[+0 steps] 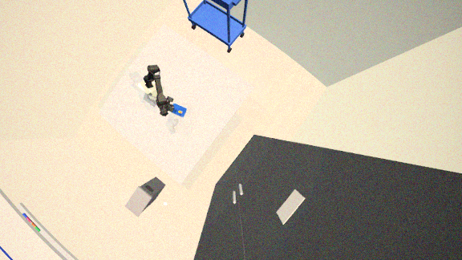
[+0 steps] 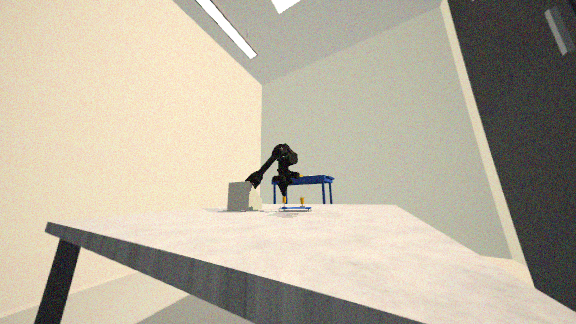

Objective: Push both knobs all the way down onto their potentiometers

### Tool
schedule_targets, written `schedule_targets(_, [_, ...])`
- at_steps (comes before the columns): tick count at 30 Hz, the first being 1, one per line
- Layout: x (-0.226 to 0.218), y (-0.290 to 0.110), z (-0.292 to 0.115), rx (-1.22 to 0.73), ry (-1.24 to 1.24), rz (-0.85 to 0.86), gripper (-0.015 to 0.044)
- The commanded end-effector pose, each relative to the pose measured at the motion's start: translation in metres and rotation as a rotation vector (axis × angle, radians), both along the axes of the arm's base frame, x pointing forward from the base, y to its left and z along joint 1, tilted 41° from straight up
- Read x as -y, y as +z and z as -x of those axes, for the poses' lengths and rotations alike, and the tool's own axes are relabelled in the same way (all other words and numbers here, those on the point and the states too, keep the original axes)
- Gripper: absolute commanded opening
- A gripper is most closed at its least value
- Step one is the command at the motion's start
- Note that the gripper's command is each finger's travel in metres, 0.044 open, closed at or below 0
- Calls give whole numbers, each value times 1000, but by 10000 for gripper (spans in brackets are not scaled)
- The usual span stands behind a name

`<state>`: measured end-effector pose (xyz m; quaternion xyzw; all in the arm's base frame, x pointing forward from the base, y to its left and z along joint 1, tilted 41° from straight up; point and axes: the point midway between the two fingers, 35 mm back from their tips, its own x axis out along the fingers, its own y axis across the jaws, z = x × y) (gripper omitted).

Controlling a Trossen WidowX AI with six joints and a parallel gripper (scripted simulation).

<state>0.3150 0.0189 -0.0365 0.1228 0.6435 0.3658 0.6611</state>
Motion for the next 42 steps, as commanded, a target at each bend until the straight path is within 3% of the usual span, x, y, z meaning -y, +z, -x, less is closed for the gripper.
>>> schedule_targets(1, [-9, -8, 1, -2, 18, -3, 0])
schedule_targets(42, [-15, -14, 2, -2, 18, -3, 0])
